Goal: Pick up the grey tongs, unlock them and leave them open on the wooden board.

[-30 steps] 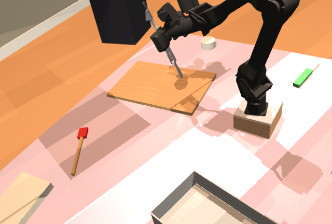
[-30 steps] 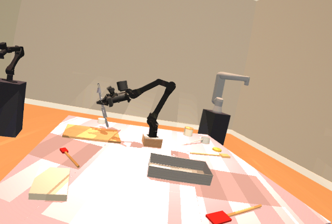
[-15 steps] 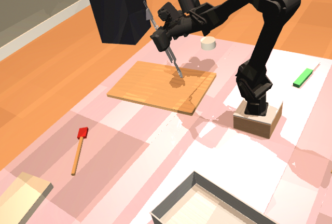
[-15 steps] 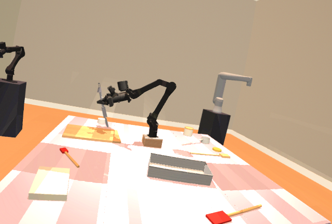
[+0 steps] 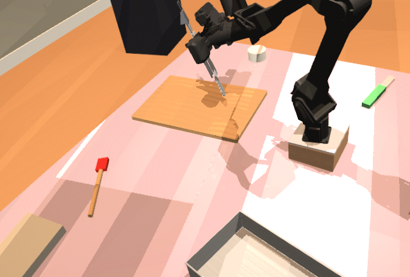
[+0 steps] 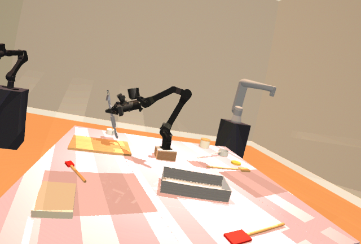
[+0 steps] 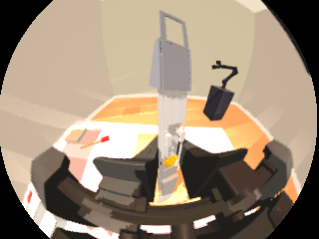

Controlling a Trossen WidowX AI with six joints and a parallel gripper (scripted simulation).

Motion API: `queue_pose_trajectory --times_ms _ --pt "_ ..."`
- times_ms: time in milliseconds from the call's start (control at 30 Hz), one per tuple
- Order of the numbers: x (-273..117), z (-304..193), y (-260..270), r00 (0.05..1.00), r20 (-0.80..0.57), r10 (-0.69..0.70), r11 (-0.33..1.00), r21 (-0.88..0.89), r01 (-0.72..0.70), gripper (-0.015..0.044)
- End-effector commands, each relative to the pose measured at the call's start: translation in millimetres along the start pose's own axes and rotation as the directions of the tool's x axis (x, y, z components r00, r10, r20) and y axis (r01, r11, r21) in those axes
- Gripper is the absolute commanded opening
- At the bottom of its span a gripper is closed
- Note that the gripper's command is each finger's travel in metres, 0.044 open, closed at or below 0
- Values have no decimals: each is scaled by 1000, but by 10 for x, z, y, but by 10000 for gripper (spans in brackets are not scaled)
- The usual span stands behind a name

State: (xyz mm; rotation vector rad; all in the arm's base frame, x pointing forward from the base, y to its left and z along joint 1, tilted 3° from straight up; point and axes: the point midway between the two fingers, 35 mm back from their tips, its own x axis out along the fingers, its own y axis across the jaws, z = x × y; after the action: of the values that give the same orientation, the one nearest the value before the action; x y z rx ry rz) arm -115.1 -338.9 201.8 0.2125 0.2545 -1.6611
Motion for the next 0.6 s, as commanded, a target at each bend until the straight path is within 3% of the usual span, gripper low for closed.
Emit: queue_pose_trajectory --times_ms 0,200,567 --pt "-13 36 4 1000 13 2 1000 0 -2 -150" --pt "24 25 -5 1000 -12 1 1000 5 0 -150" --pt "245 -62 -55 983 -182 -1 999 39 8 -150"
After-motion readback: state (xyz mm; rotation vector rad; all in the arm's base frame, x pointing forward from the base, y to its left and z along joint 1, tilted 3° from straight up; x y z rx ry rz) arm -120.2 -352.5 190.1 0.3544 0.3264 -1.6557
